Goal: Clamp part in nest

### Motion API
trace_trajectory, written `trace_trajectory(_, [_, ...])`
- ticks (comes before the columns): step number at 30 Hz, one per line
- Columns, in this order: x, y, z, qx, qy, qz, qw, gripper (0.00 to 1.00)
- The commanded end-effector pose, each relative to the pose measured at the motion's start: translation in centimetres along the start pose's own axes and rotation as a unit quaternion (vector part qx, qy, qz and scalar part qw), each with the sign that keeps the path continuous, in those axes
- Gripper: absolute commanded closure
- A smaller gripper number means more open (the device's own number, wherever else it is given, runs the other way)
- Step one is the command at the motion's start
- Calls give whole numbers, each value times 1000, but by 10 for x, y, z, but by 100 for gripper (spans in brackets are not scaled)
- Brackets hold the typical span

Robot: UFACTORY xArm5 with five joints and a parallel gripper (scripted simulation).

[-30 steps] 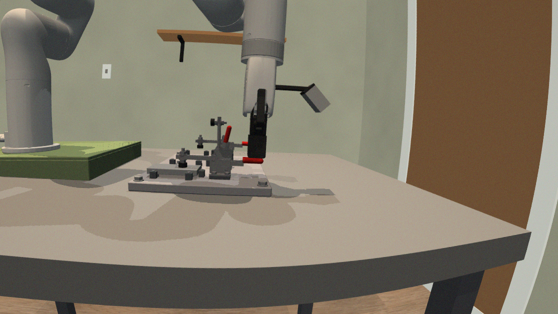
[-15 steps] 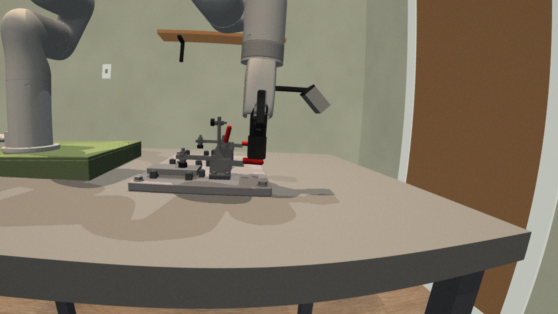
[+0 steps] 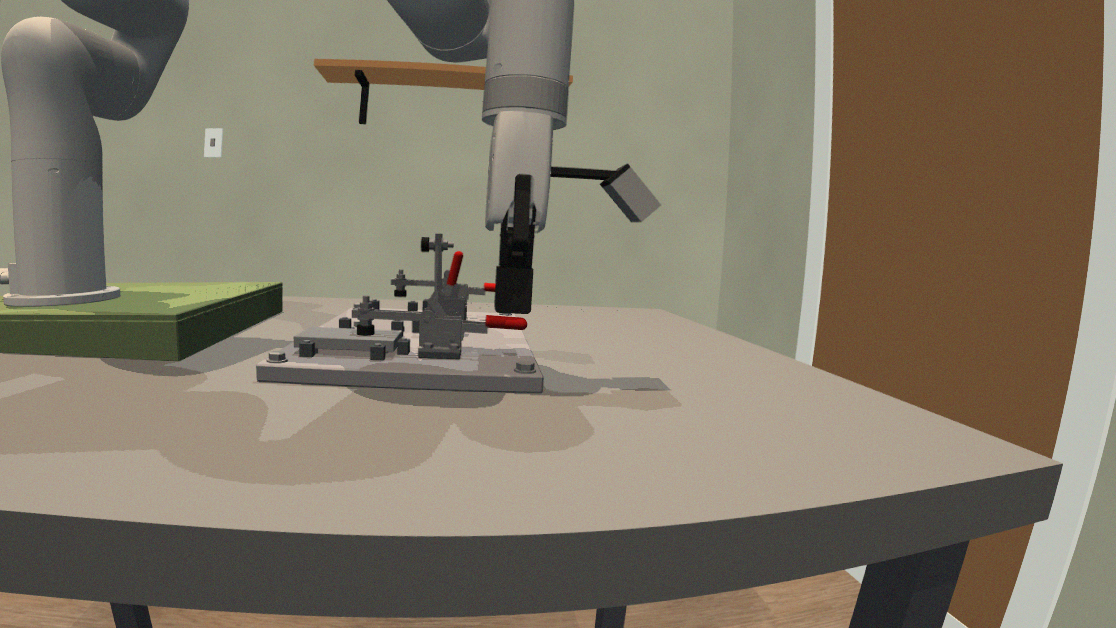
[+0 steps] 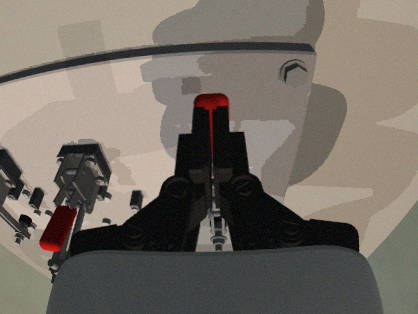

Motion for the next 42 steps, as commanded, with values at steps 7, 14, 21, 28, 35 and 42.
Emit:
trace_trajectory(7, [21, 0, 1, 0, 2, 0, 1000, 100])
trace_trajectory(14, [44, 0, 1, 0, 2, 0, 1000, 100])
trace_trajectory(21, [61, 0, 1, 0, 2, 0, 1000, 100])
trace_trajectory(28, [67, 0, 1, 0, 2, 0, 1000, 100])
trace_trajectory(35, [67, 0, 1, 0, 2, 0, 1000, 100])
trace_trajectory(42, [67, 0, 1, 0, 2, 0, 1000, 100])
Point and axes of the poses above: the point where the finger pads meet when closed, its own x axis back along the fingers, its own y axis across the jaws, z = x × y, the point moved 6 cm from there along x, back along the fingers, and after that the axes turned 10 degrees about -x, right-handed, at the moved point
